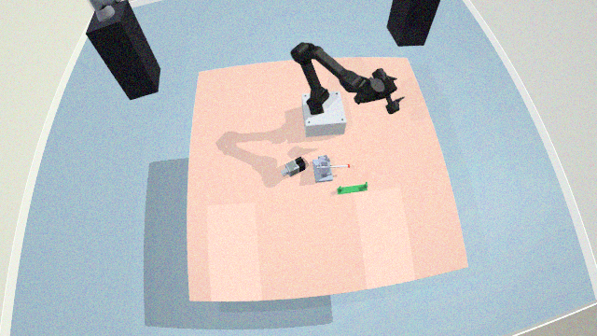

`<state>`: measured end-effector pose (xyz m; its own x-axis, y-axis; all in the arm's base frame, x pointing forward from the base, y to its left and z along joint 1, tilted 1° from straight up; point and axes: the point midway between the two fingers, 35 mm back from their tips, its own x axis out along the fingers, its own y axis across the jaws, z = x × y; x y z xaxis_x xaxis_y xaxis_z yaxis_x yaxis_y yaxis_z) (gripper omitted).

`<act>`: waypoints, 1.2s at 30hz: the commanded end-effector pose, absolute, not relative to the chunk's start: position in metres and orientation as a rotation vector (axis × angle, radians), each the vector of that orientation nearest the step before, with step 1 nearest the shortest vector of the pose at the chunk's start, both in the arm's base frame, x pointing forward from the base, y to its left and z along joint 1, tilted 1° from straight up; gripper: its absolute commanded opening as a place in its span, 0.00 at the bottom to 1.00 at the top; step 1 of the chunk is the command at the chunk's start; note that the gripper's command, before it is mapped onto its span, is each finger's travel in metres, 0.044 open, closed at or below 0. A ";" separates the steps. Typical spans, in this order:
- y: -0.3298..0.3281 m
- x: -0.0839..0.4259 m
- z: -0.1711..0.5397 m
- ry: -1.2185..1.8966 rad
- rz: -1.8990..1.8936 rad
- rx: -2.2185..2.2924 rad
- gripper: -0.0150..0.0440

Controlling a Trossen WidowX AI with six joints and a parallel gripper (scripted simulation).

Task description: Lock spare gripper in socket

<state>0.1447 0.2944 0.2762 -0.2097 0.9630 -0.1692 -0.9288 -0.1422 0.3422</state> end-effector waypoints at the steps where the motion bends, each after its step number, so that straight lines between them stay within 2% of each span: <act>1: 0.294 0.147 0.275 0.435 1.719 0.098 0.89; 4: 0.290 0.181 0.255 0.454 1.579 0.006 0.76; 10: 0.252 0.253 0.197 0.581 1.273 -0.303 0.76; 15: 0.195 0.290 0.150 0.765 1.108 -0.603 0.76; 25: 0.072 0.296 0.104 1.229 1.117 -1.153 0.76; 32: 0.069 0.296 0.104 1.238 1.121 -1.162 0.76; 36: 0.068 0.300 0.078 1.238 1.121 -1.162 0.76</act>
<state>0.3004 0.0713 0.0985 0.0495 0.0021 -0.9988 -0.9946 0.0916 -0.0491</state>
